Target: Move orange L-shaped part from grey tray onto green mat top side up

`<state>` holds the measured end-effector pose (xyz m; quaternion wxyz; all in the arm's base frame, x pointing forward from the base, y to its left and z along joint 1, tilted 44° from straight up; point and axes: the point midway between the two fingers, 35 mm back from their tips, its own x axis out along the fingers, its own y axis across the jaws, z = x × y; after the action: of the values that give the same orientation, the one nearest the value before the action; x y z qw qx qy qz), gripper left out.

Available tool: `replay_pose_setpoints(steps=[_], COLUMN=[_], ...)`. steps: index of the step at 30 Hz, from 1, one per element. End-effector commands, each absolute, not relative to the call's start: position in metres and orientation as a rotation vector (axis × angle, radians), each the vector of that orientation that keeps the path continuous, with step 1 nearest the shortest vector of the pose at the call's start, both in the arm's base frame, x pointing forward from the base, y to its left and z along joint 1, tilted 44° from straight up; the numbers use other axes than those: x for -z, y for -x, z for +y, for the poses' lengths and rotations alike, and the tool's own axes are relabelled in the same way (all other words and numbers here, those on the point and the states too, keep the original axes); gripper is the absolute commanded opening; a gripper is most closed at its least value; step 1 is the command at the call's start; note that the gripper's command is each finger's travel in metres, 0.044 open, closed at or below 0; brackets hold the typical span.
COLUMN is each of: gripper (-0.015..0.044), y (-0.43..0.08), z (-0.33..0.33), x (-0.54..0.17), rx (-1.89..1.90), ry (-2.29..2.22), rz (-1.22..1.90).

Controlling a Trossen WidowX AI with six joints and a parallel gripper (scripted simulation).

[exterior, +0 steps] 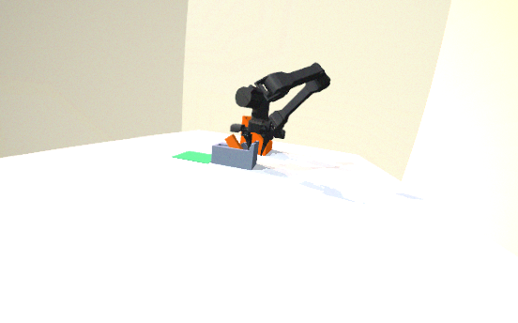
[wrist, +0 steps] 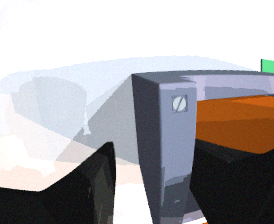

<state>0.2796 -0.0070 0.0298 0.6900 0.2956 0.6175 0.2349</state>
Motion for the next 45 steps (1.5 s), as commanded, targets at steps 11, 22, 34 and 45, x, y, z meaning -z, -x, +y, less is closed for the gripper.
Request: replay_pose_setpoints(steps=[11,22,34,45], gripper=[0.0180,0.0180,0.0180,0.0180], y=[-0.268,-0.267,-0.268,-0.268], z=[-0.081,-0.083,-0.080,-0.080], x=[-0.093,-0.095,-0.093,-0.093], rx=[-0.517,-0.518,-0.517,-0.517], ry=[-0.654,-0.654,-0.659,-0.659], rz=[1.383,1.383,1.383,1.383])
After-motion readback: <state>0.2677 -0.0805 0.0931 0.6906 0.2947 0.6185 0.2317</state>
